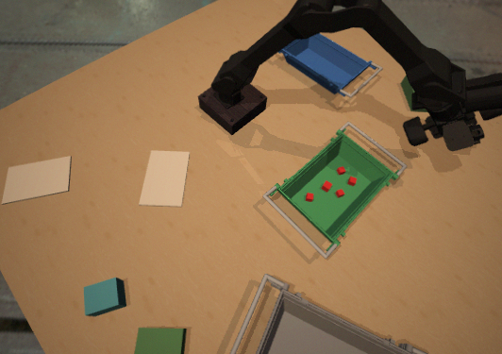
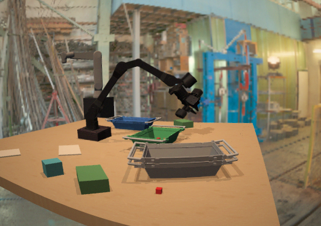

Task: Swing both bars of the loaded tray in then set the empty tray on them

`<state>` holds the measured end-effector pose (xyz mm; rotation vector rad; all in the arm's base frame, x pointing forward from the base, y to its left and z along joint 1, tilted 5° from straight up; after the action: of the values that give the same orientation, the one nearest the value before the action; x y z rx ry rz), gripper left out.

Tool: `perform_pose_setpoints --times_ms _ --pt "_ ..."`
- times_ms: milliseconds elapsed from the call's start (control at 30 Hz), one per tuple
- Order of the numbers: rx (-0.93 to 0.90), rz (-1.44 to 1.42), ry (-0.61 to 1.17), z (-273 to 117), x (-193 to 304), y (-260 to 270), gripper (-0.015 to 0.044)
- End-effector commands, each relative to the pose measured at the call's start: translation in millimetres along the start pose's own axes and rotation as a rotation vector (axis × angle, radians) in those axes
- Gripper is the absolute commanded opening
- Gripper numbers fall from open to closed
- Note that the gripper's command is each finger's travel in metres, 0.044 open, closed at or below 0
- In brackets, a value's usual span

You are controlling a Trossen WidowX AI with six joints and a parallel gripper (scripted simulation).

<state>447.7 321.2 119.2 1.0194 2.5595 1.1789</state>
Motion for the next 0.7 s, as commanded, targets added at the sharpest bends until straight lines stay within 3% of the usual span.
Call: perform_pose_setpoints --times_ms 0,400,667 --pt "0.465 -0.366 -0.083 -42.8 -8.0 -67.8 0.0082" --pt "0.824 -0.636 0.009 -98.3 -6.1 -109.7 0.0082" --pt "0.839 -0.647 0.015 -100.9 -6.0 -111.1 0.0082"
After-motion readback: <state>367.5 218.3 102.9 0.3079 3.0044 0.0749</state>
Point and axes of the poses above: the point midway between the two fingers, 35 mm back from their tips, its own z axis out along the fingers, its own y axis across the jaws, x = y × z, the point moved 1 cm from there along -z, back along the fingers, and after that the axes turned 10 degrees about z, right-handed, at the moved point
